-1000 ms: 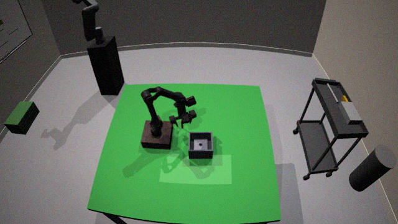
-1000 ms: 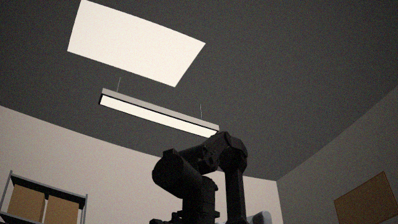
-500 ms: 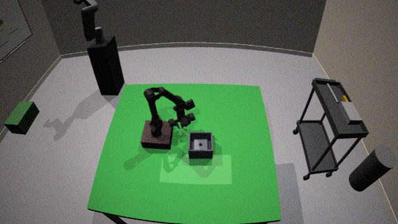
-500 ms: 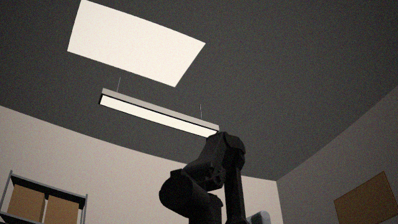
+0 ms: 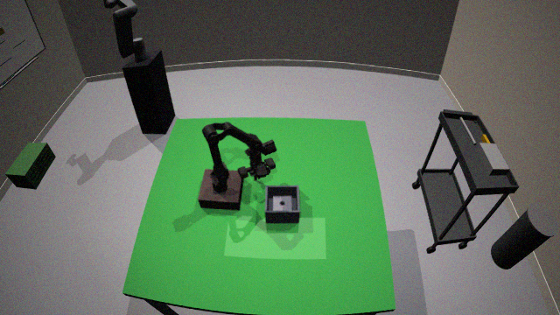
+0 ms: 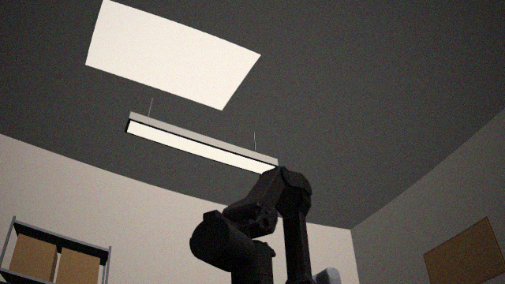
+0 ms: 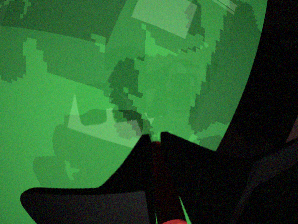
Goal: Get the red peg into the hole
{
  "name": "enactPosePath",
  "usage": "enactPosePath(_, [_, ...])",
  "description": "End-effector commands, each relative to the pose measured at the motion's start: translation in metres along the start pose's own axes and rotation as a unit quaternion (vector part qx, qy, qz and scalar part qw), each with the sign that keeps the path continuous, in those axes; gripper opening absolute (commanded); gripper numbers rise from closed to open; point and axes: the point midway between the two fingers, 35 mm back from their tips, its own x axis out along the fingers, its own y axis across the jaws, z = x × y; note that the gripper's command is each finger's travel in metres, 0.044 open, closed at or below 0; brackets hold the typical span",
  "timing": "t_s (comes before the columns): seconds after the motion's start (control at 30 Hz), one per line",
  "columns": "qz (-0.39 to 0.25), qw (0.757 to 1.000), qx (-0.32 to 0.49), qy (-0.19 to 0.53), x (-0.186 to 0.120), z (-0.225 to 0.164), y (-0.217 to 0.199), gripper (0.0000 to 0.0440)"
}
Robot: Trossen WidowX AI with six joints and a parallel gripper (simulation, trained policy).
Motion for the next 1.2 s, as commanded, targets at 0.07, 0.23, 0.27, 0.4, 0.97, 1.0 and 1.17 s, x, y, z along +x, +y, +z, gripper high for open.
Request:
enactPosePath(0.07, [0.017,0.999,-0.022,-0.024,-0.018,0.011,0.007,0.0000])
enactPosePath(0.23, [0.023,0.998,-0.042,-0.048,-0.035,0.023,0.012,0.0000])
enactPosePath(0.27, [0.024,0.997,-0.045,-0.053,-0.039,0.025,0.013,0.0000])
enactPosePath(0.4, [0.028,0.996,-0.055,-0.070,-0.053,0.037,0.018,0.0000])
enactPosePath(0.97, [0.032,0.992,-0.040,-0.118,-0.104,0.103,0.039,0.0000])
enactPosePath(1.0, [0.032,0.992,-0.037,-0.119,-0.106,0.108,0.040,0.0000])
enactPosePath(1.17, [0.029,0.992,-0.021,-0.123,-0.110,0.131,0.041,0.0000])
